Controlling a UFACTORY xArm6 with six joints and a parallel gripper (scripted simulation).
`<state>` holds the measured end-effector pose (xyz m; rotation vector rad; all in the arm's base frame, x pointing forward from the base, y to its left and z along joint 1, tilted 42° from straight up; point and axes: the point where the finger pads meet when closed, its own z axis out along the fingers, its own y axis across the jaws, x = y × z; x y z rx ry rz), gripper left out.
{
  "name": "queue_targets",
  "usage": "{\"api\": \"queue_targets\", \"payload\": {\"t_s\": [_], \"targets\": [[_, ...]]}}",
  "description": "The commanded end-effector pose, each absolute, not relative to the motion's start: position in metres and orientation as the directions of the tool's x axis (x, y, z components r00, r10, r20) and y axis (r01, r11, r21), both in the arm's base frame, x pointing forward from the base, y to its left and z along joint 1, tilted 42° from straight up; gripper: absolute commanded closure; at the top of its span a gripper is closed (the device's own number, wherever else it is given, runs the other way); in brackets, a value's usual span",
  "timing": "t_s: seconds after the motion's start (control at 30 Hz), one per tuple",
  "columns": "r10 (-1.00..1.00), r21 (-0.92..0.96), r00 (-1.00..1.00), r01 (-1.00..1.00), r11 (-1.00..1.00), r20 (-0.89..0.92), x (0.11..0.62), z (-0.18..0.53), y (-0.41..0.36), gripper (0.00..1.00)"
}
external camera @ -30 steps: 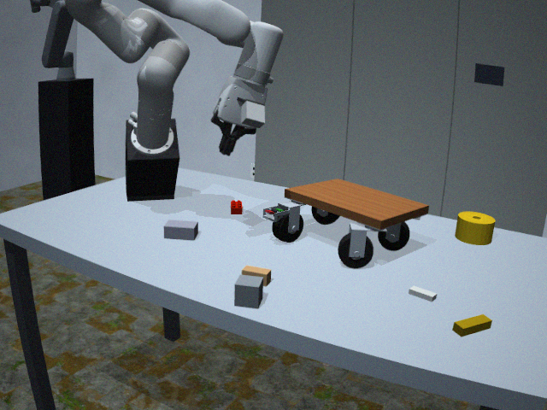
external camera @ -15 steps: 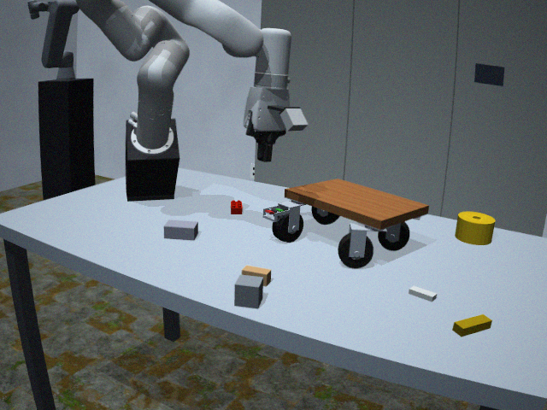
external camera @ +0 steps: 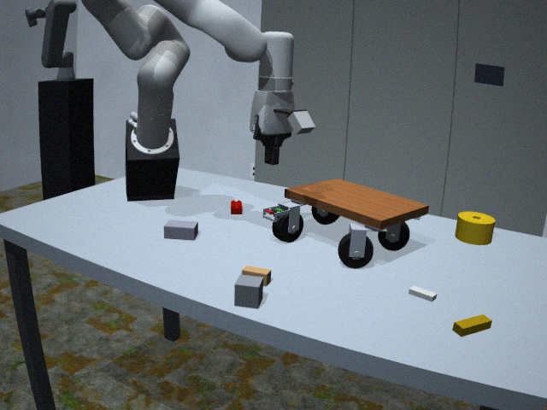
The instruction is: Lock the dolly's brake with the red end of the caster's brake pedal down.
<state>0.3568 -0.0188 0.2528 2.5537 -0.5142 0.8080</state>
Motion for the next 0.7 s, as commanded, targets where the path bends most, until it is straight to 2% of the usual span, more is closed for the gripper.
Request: {"api": "queue_targets", "payload": {"t_s": [0.0, 0.17, 0.33, 0.4, 0.67], "targets": [[-0.198, 0.283, 0.773, -0.438, -0.853, 0.602, 0.3577, 0.2537, -0.0185, 1.0], [-0.114, 0.34, 0.812, -0.361, -0.868, 0.572, 0.3585, 0.2528, -0.0191, 1.0], [0.051, 0.442, 0.865, -0.204, -0.874, 0.499, 0.3598, 0.2511, -0.0203, 1.0], [0.051, 0.442, 0.865, -0.204, -0.874, 0.499, 0.3598, 0.2511, -0.0203, 1.0], [0.384, 0.604, 0.876, 0.143, -0.784, 0.291, 0.3632, 0.2467, -0.0232, 1.0]]}}
